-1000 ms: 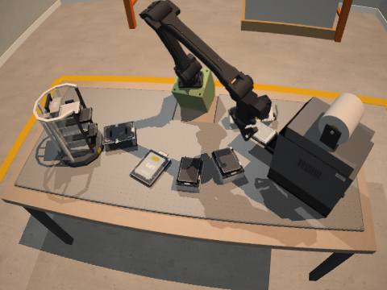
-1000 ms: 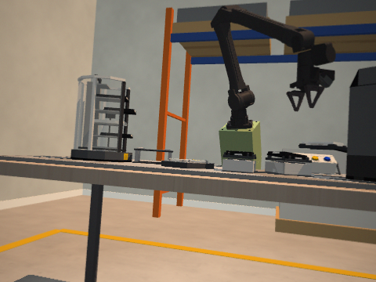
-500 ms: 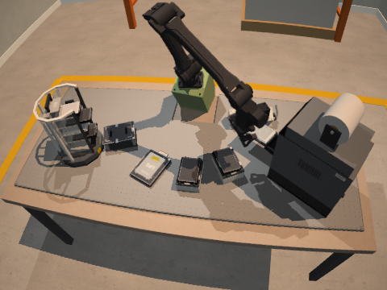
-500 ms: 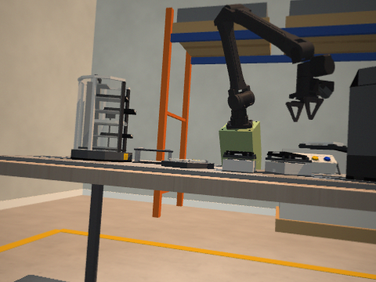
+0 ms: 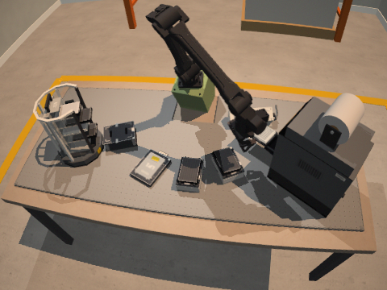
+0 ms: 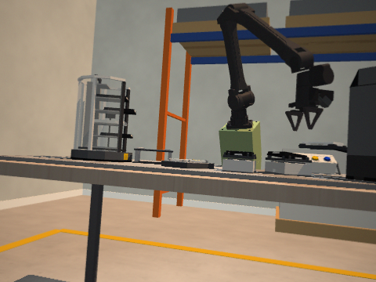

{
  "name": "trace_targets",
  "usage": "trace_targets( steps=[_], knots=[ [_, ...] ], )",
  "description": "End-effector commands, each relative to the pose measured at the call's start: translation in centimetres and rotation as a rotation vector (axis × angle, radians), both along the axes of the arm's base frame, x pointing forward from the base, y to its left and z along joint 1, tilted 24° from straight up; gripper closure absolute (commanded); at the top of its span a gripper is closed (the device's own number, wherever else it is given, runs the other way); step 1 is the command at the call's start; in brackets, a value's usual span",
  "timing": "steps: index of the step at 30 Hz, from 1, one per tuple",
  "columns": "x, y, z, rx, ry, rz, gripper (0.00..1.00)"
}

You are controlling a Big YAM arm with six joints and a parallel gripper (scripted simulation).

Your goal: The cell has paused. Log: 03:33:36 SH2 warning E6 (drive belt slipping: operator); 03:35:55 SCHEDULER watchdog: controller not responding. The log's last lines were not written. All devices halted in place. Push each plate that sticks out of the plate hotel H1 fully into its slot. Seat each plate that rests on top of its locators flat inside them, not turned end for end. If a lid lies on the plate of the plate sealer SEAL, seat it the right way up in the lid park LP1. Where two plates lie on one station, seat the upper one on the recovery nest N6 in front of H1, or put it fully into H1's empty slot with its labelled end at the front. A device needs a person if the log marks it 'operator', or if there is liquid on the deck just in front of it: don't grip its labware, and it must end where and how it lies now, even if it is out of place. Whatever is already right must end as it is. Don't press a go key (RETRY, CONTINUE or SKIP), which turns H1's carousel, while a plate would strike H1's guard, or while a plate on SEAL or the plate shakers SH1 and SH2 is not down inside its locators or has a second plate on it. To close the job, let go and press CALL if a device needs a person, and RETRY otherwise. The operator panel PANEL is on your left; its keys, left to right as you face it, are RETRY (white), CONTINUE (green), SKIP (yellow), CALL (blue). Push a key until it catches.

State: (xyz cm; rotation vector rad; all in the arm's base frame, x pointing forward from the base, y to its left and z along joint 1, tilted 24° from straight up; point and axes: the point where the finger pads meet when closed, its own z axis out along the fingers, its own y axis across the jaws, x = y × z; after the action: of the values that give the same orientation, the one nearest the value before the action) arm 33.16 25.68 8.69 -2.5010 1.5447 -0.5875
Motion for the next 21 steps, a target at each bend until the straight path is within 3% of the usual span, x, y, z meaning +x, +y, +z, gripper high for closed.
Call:
trace_targets(
  steps=[1,5,6,21],
  knots=[
    [0.8,-0.1,-1.4,-0.004,0.005,0.003,0.00],
    [1.4,0.4,-1.2,0.008,-0.007,0.005,0.00],
    [1.2,0.8,-0.3,0.018,-0.017,0.007,0.00],
    [1.2,0.8,-0.3,0.018,-0.017,0.007,0.00]
  ],
)
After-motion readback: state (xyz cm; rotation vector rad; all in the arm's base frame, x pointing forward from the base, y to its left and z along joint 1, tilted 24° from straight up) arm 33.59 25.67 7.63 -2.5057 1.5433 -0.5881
